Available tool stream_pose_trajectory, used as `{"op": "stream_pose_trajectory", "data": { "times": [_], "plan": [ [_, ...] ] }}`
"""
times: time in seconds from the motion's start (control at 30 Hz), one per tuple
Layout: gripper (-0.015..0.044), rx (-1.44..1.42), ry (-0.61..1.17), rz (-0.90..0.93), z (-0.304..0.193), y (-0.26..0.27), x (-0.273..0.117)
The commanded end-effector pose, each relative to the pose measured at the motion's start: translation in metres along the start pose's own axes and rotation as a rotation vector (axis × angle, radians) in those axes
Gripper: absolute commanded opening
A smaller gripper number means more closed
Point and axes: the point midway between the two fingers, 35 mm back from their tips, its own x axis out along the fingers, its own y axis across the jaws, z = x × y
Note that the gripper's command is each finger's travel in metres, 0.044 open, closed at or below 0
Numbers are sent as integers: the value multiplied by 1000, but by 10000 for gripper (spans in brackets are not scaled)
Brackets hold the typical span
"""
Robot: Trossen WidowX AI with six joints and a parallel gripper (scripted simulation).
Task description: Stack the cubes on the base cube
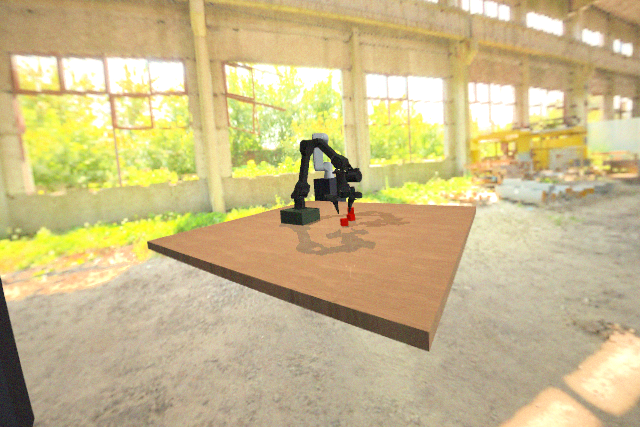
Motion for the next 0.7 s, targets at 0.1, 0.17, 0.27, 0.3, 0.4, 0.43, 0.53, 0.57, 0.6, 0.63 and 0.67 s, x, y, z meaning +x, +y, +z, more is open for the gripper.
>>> {"op": "stream_pose_trajectory", "data": {
  "times": [0.1, 0.17, 0.27, 0.3, 0.4, 0.43, 0.53, 0.57, 0.6, 0.63, 0.67],
  "plan": [
    [265, -4, 3, 1, -1, 0, 14],
    [265, -4, 3, 1, -1, 0, 15],
    [265, -4, 3, 1, -1, 0, 20],
    [265, -4, 3, 1, -1, 0, 21],
    [265, -4, 3, 1, -1, 0, 26],
    [265, -4, 3, 1, -1, 0, 28],
    [265, -4, 3, 1, -1, 0, 32],
    [265, -4, 3, 1, -1, 0, 34],
    [265, -4, 3, 1, -1, 0, 36],
    [265, -4, 3, 1, -1, 0, 37],
    [265, -4, 3, 1, -1, 0, 39]
  ]
}}
